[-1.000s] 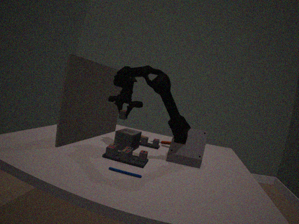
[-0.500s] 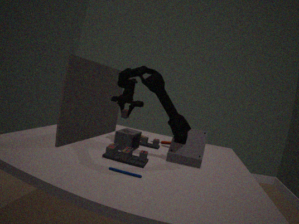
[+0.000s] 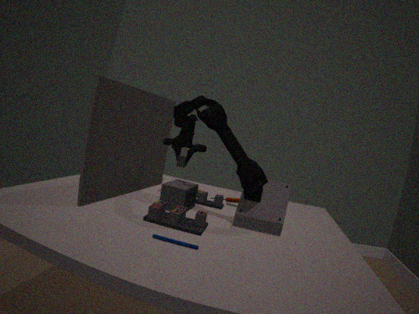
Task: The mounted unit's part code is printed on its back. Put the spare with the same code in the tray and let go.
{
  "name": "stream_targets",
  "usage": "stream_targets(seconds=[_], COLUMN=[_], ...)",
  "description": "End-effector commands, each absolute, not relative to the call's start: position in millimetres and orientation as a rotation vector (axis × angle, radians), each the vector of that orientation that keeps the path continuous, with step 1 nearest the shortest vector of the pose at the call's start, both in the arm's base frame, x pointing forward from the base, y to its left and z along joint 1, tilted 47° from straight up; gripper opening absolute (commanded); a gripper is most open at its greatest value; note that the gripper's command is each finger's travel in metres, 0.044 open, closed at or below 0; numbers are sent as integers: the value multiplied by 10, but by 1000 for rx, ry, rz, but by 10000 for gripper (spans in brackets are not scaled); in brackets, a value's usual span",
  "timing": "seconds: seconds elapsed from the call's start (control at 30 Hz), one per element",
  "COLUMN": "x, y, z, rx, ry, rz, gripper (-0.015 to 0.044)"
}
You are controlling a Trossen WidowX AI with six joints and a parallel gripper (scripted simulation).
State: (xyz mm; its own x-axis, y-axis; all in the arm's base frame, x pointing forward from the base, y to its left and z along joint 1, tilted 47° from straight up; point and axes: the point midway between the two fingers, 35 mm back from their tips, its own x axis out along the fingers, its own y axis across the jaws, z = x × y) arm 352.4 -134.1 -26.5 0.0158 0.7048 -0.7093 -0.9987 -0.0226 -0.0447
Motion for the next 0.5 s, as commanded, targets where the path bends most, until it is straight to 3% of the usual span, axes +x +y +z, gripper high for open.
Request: stream_targets(seconds=[0.0,0.47], x=[3497,3442], y=[-1451,-1568], z=[-439,-748], rx=[-658,-655], ry=[567,546], rz=[1489,1495], gripper=[0,0])
